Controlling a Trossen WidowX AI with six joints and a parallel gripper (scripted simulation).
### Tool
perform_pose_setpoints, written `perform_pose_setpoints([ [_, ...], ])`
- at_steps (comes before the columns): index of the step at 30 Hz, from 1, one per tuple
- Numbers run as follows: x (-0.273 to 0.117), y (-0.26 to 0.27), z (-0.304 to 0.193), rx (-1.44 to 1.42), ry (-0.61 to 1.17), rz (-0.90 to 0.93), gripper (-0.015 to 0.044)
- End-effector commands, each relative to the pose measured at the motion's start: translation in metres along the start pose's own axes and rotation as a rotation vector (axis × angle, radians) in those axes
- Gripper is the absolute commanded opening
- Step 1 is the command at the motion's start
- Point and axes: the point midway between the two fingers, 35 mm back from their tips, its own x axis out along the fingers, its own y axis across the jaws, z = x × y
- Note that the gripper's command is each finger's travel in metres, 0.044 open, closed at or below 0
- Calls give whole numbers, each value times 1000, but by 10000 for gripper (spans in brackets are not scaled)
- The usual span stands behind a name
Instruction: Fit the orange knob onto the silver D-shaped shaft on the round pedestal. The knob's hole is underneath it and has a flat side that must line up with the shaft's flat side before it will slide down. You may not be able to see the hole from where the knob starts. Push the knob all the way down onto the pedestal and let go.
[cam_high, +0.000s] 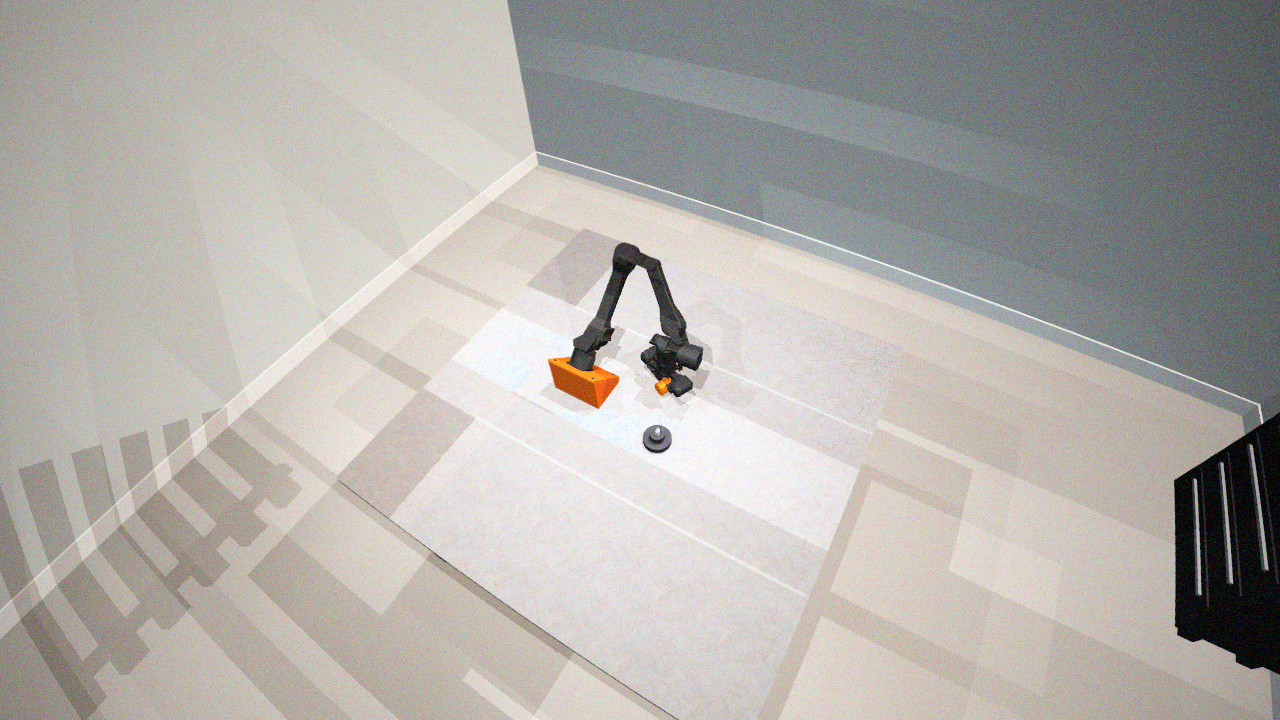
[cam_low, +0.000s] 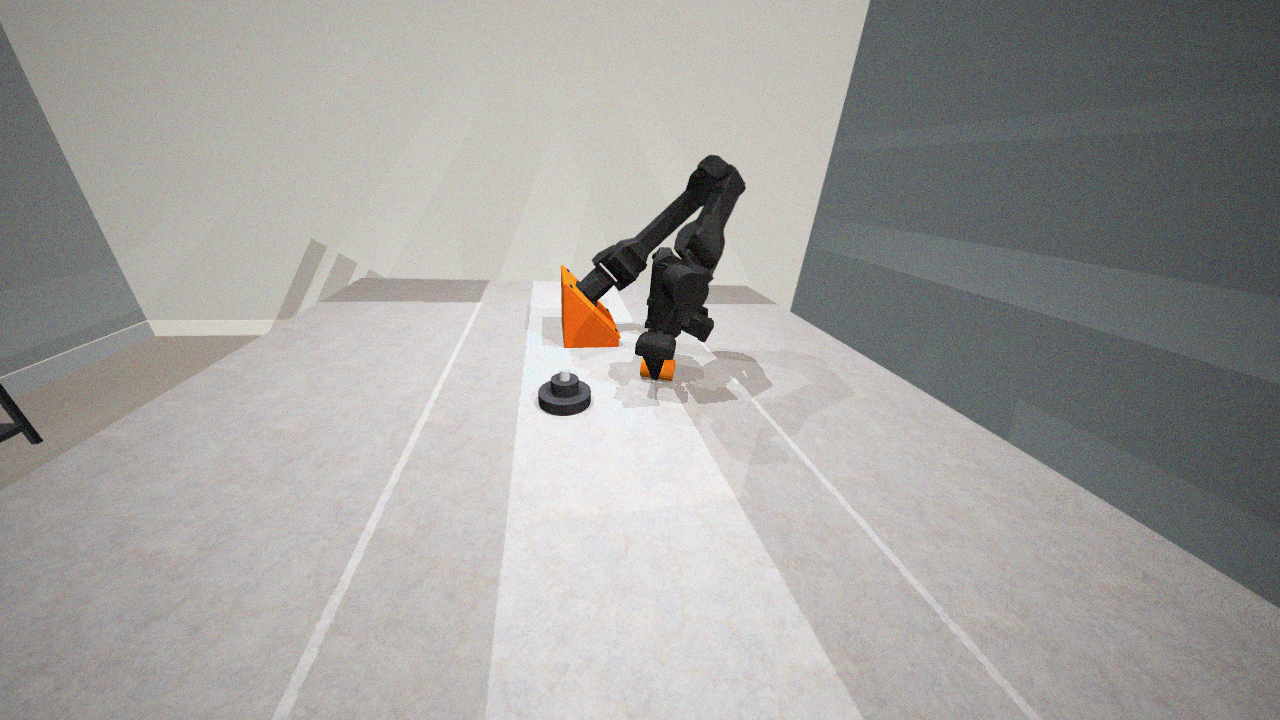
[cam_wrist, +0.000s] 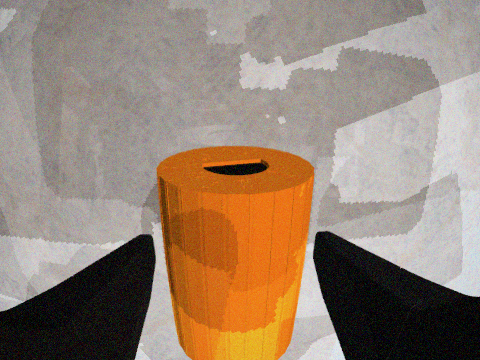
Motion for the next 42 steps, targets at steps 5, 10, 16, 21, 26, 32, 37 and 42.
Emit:
perform_pose_setpoints([
  [5,1,0,0,4,-3,3,240],
  [10,1,0,0,4,-3,3,207],
  [16,1,0,0,4,-3,3,179],
  [21,-7,0,0,4,-3,2,179],
  [26,-14,0,0,4,-3,2,179],
  [32,-14,0,0,161,-2,3,179],
  [37,-14,0,0,336,-2,3,179],
  [42,-14,0,0,504,-2,3,179],
])
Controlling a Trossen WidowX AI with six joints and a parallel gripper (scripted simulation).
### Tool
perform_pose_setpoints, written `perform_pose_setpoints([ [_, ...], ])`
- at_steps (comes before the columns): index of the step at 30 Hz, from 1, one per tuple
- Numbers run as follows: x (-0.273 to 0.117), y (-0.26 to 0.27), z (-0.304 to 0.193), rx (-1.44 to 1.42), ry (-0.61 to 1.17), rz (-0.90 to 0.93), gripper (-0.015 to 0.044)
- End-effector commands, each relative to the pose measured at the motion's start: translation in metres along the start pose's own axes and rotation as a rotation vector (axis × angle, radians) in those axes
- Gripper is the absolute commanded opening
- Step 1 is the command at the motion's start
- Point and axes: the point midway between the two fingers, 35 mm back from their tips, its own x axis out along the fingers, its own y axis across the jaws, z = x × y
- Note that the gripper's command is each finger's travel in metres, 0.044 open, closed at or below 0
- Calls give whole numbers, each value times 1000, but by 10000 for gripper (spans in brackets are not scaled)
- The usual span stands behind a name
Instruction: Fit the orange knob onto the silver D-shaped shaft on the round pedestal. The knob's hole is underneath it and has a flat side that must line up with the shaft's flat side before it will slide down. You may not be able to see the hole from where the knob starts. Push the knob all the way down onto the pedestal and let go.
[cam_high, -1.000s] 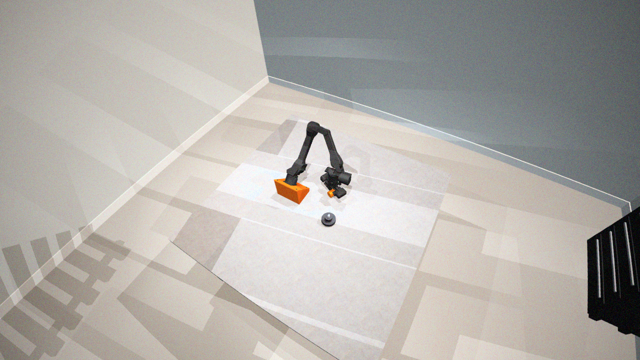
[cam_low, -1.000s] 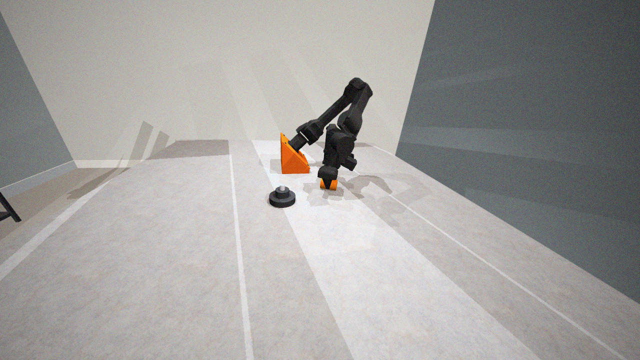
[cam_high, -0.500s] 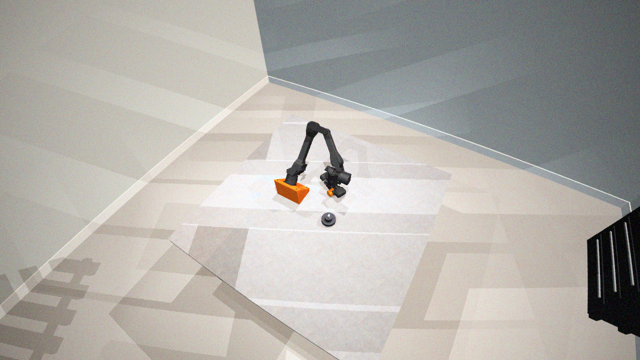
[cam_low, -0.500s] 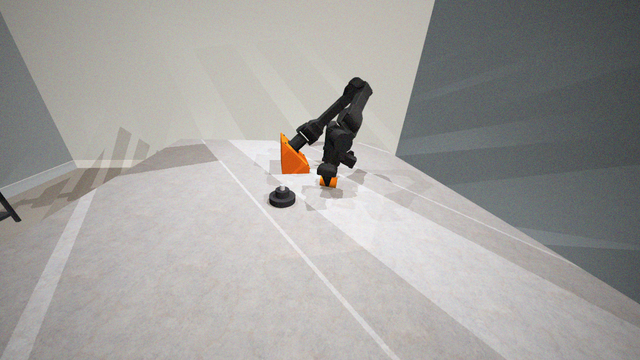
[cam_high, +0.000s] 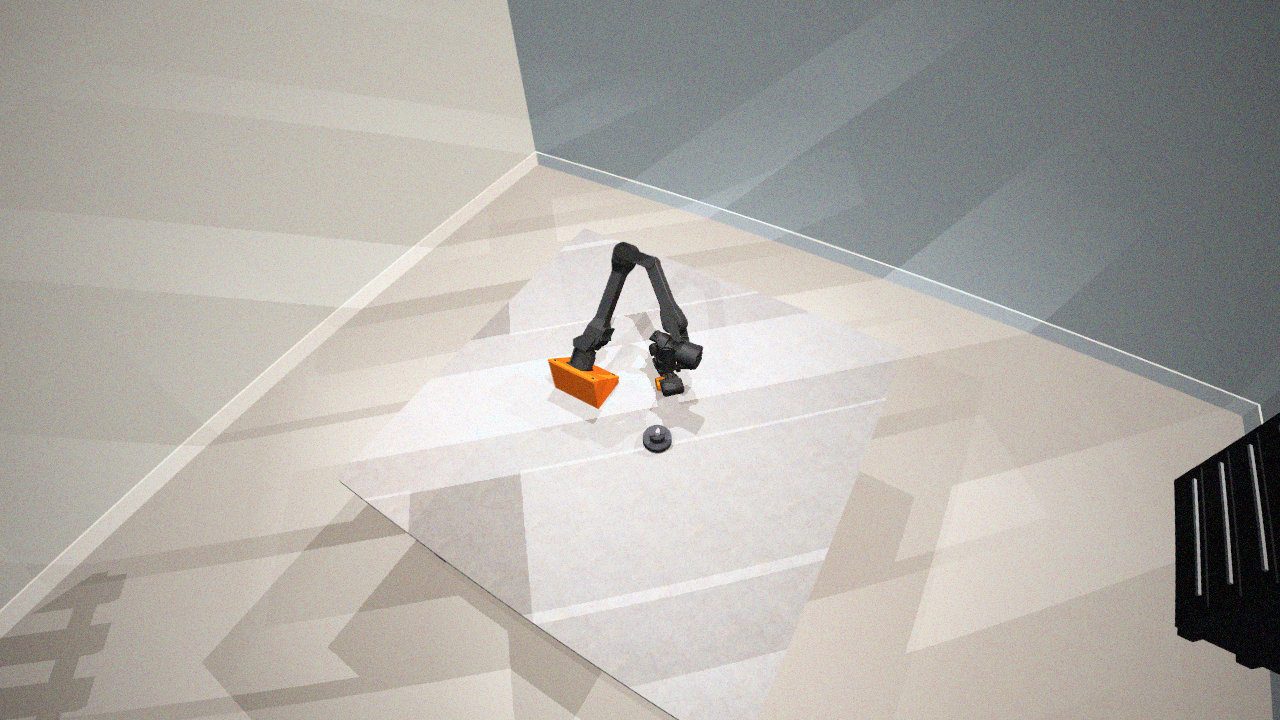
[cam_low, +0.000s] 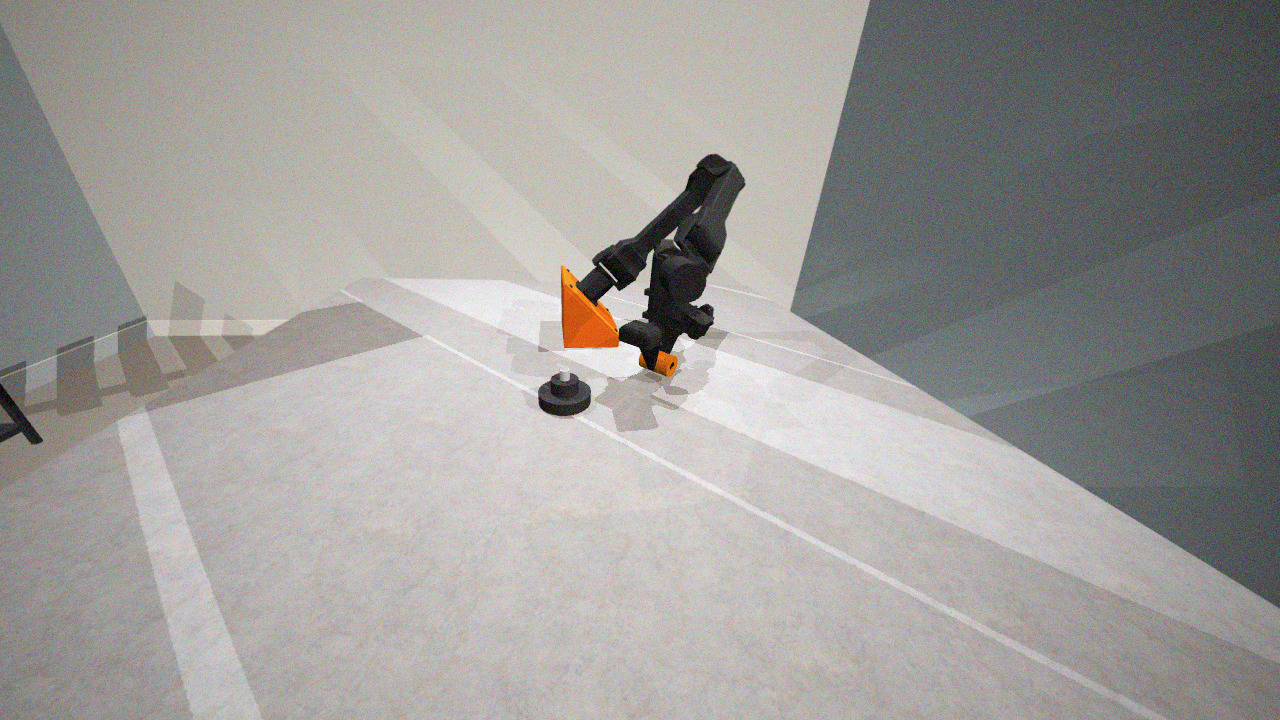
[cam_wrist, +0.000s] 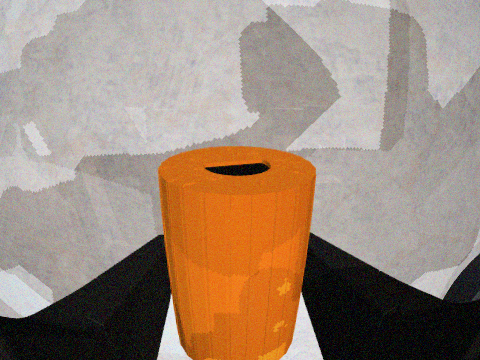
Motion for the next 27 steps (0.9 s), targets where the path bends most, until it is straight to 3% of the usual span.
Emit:
perform_pose_setpoints([
  [1,-1,0,1,123,-4,1,179],
  [8,-1,0,1,152,-4,1,179],
  [22,-1,0,1,629,-4,2,179],
  [27,-1,0,1,653,-4,2,179],
])
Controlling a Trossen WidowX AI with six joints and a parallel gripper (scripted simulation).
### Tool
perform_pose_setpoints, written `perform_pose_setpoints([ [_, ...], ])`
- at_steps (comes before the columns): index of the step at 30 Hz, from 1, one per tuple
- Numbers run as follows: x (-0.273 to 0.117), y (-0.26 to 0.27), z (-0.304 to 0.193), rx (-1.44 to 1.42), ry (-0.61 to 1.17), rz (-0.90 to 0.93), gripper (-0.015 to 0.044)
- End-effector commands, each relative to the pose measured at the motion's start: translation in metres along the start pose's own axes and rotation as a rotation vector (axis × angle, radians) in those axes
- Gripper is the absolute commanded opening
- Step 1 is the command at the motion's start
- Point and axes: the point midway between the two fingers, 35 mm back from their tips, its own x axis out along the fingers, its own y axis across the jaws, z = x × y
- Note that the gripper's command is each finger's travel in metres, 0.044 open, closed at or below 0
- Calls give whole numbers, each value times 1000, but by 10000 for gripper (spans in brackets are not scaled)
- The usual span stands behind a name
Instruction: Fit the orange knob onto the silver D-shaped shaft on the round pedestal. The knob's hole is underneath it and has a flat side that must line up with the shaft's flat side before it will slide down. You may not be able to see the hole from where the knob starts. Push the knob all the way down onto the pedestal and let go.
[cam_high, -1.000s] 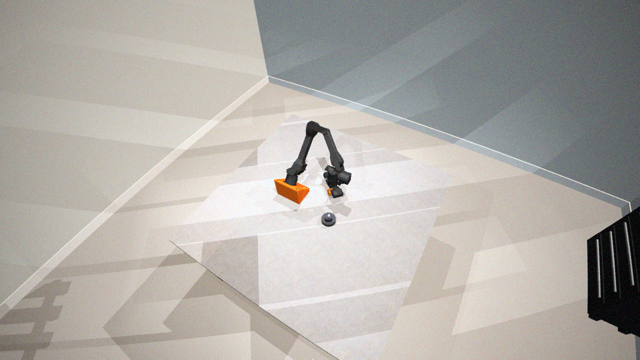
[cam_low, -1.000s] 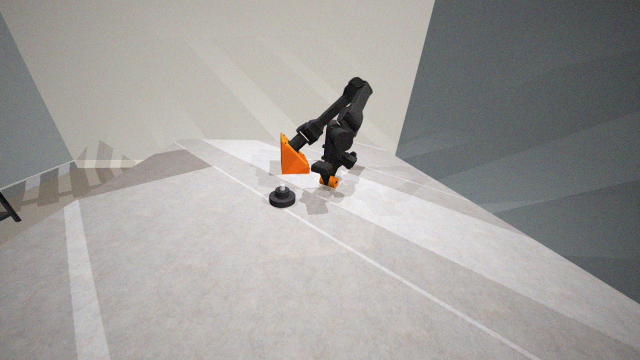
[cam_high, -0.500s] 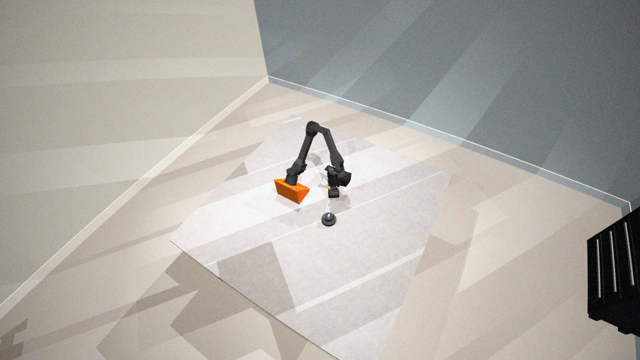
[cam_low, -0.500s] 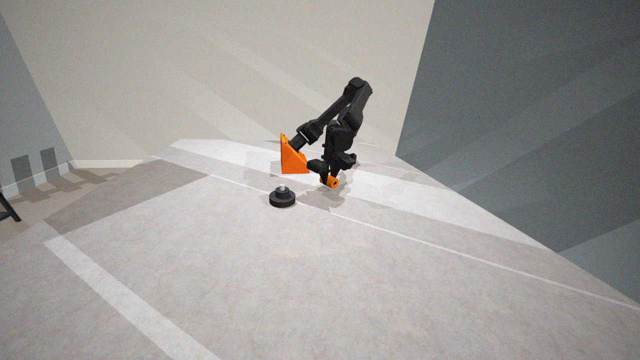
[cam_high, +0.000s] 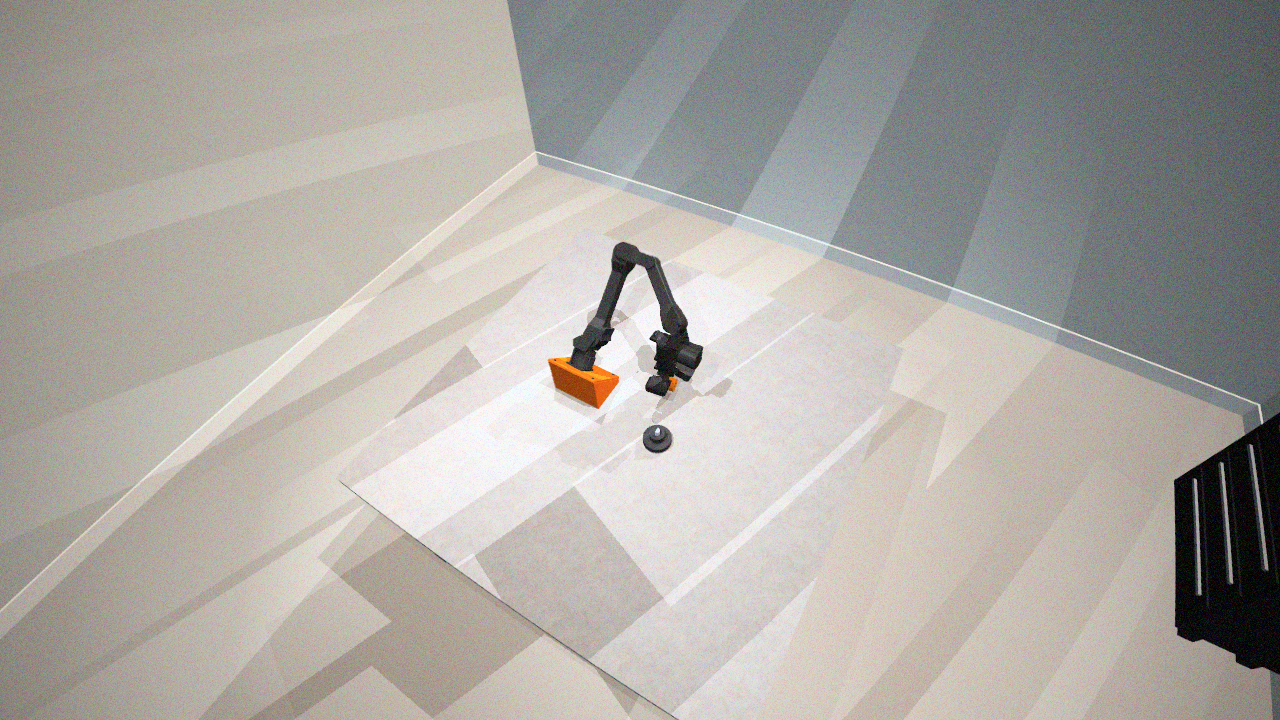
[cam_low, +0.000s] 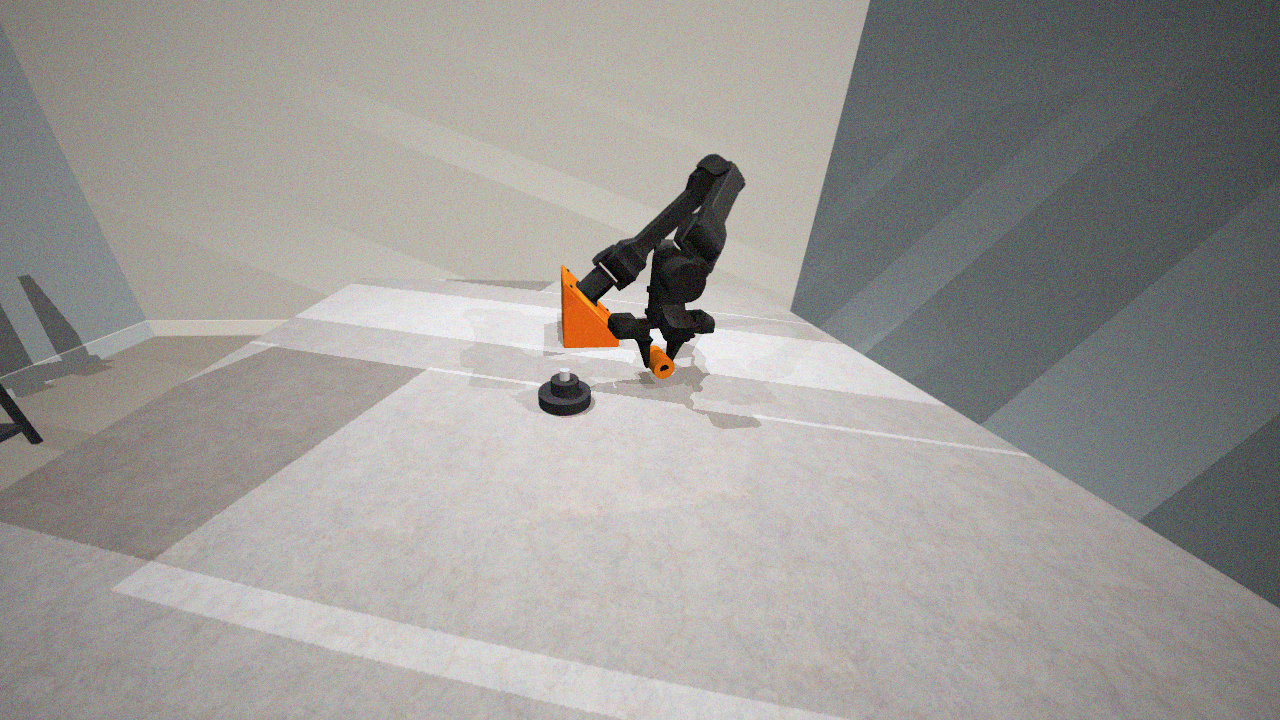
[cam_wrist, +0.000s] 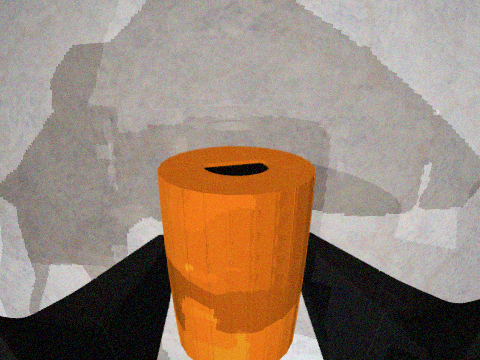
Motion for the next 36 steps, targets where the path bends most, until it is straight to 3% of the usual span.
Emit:
perform_pose_setpoints([
  [1,-1,0,0,32,-3,3,179],
  [17,-1,0,0,532,-2,4,179],
  [25,-1,0,0,579,-2,4,179],
  [36,-1,0,0,957,-1,4,179],
])
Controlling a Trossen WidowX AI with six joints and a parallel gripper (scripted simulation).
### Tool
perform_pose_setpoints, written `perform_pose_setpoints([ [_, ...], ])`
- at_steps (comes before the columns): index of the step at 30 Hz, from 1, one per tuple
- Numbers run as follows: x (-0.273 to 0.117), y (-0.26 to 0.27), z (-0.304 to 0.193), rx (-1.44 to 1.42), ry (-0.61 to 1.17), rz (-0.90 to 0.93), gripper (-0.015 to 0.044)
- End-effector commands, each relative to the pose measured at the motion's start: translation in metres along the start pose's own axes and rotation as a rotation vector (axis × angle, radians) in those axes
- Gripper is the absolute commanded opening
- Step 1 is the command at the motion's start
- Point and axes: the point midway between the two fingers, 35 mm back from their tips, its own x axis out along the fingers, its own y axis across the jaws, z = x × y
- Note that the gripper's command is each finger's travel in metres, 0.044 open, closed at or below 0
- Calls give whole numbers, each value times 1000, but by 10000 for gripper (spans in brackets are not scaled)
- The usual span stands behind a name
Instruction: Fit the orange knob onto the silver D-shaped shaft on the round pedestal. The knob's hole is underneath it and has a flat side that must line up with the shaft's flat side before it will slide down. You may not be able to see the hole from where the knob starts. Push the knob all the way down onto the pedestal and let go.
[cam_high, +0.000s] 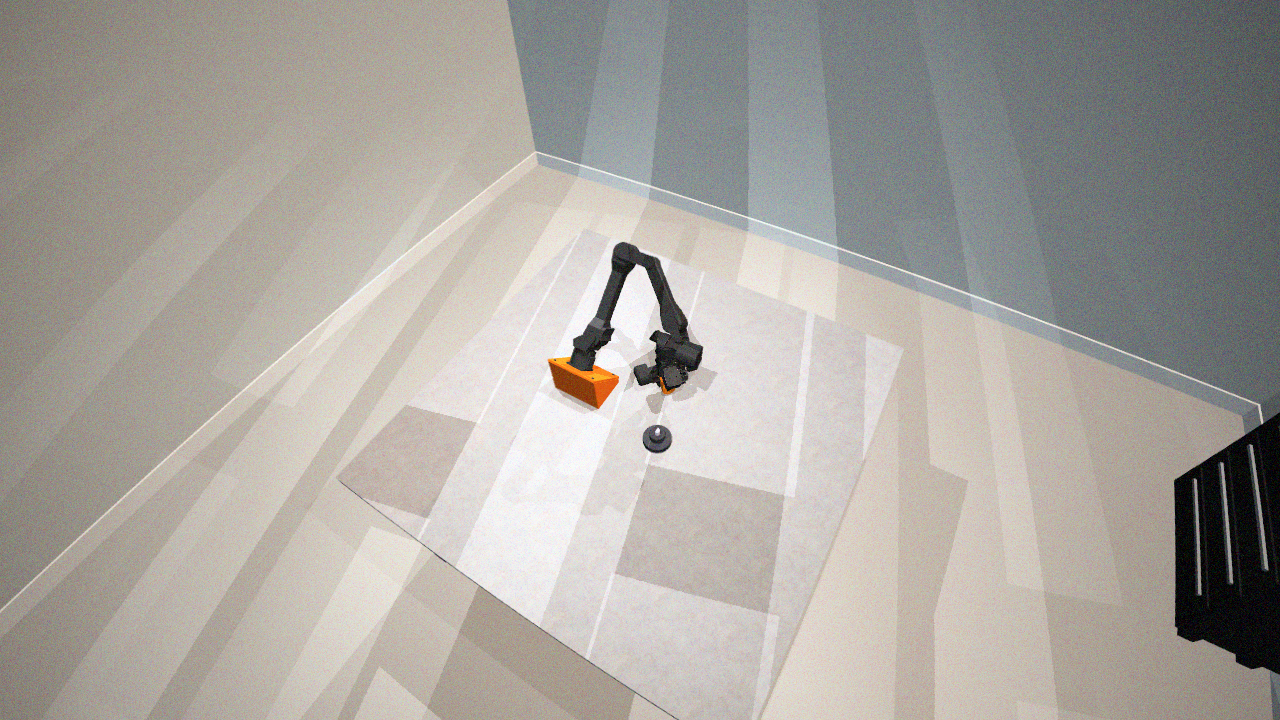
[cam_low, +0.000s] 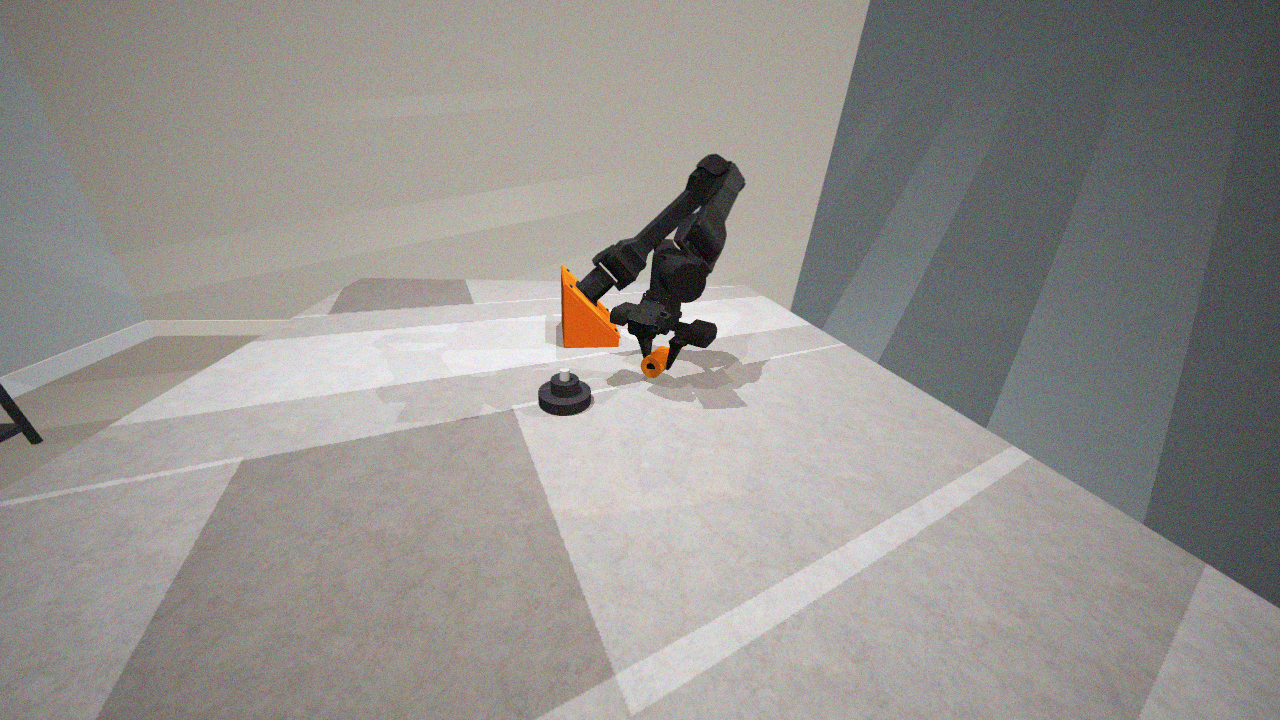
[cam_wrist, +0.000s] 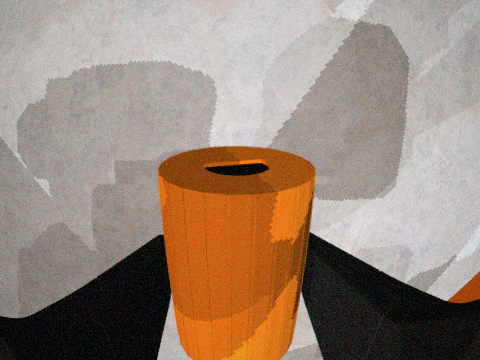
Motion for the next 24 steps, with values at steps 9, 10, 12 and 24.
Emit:
perform_pose_setpoints([
  [9,-1,1,0,231,1,5,179],
  [10,-1,1,0,236,1,5,179],
  [12,-1,1,0,283,1,5,179],
  [24,-1,1,0,702,2,4,179],
])
